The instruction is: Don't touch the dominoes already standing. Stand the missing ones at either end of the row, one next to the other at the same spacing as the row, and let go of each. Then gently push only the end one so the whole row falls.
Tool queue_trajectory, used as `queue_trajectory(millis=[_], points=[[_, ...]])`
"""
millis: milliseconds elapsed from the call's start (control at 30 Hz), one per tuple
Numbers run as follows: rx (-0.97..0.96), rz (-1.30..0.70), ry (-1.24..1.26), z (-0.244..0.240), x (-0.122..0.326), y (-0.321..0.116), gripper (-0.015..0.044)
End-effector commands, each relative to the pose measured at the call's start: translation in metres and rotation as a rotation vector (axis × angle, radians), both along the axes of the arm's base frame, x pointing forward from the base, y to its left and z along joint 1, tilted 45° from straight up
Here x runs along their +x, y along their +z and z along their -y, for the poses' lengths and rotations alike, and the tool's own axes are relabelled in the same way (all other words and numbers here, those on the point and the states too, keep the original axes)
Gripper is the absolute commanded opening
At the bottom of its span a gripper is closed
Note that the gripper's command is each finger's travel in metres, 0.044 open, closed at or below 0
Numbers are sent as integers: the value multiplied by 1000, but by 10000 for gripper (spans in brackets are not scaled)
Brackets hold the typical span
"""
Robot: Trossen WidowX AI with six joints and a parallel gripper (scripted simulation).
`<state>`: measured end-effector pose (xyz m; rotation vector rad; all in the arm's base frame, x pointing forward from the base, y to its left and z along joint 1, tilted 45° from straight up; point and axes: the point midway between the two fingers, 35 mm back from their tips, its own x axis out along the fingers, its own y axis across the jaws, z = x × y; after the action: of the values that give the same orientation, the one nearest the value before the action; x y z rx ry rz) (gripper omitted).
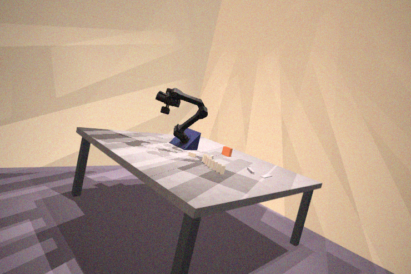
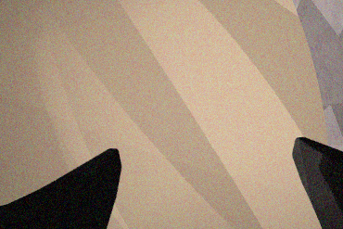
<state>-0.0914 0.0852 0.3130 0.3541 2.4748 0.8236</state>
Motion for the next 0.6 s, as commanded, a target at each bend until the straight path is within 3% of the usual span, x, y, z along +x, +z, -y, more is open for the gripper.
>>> queue_trajectory(millis=[0,300,567], points=[[9,7,12,1,-1,0,426],[540,239,649,90,-47,-9,440],[1151,274,1237,185,-34,-28,440]])
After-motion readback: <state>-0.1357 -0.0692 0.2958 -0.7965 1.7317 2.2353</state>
